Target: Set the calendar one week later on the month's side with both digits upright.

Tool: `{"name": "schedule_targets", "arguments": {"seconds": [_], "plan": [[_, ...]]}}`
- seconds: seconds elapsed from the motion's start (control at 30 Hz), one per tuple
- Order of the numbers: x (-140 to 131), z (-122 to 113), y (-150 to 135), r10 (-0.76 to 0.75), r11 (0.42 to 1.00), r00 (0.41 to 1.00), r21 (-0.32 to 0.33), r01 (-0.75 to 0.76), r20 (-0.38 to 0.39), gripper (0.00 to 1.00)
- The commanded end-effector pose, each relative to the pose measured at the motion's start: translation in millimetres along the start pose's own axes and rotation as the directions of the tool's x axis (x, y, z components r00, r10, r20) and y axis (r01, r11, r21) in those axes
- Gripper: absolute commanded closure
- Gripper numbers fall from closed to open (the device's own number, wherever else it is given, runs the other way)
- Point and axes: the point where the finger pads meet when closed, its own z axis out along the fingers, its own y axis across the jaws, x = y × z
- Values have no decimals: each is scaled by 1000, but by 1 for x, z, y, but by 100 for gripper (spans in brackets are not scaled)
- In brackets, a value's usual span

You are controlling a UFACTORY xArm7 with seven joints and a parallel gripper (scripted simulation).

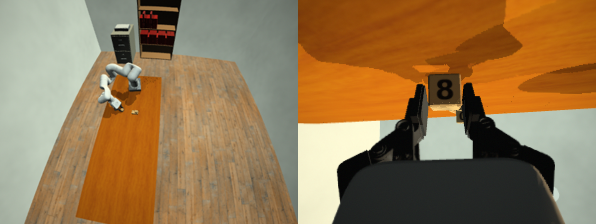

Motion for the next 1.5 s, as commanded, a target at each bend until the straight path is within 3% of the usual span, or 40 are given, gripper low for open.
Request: {"name": "schedule_targets", "arguments": {"seconds": [0.0, 0.2, 0.23, 1.1, 1.47], "plan": [[0, -1, -1, -1, 1000, 1000, 2, 1, -2, 61], [0, -1, -1, -1, 1000, 1000, 2, 1, -2, 53], [0, -1, -1, -1, 1000, 1000, 2, 1, -2, 31], [-3, -6, -1, -1, 1000, 1000, 2, 1, -2, 31], [-23, -33, -1, -1, 1000, 1000, 2, 1, -2, 31]]}}
